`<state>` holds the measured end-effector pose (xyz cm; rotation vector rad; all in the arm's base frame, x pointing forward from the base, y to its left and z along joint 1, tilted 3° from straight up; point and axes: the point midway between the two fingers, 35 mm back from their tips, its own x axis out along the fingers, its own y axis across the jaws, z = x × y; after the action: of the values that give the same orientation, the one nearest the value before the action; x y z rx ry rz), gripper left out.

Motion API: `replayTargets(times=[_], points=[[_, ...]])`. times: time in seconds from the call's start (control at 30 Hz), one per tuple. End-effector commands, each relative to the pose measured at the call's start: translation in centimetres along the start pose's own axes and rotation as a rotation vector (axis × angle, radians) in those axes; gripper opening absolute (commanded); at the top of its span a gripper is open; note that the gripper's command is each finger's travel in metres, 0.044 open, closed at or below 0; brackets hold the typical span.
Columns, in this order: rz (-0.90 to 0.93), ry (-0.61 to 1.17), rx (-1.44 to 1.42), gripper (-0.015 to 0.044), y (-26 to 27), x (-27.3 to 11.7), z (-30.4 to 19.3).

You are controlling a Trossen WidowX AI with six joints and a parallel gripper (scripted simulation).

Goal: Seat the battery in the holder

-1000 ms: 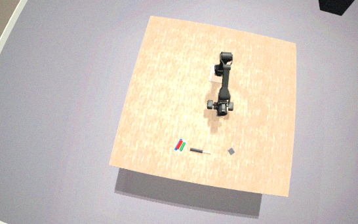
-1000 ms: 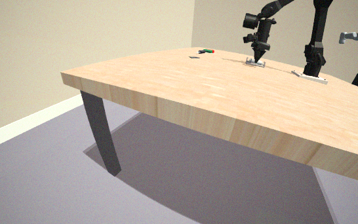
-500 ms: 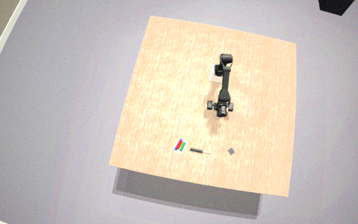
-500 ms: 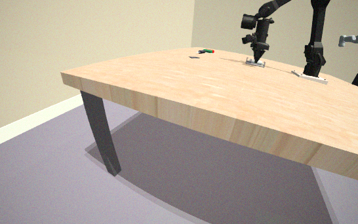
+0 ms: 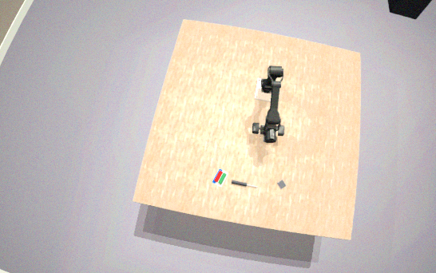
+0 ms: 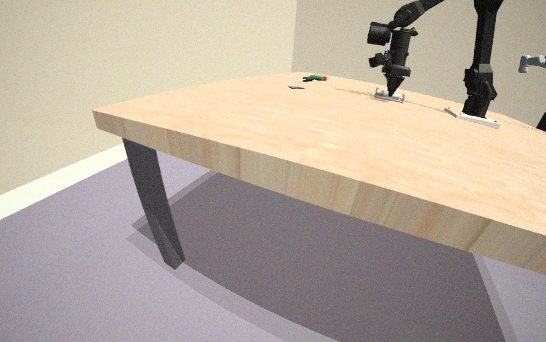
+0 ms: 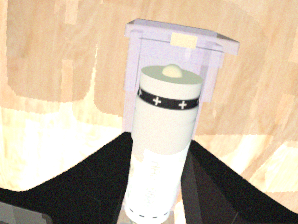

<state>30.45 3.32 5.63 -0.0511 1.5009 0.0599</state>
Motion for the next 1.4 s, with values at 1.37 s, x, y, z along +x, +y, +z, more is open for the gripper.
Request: replayTargets(times=[1.37], points=[[0.000,0.008,0.001,0.0172,0.0,-1.5,1.0]])
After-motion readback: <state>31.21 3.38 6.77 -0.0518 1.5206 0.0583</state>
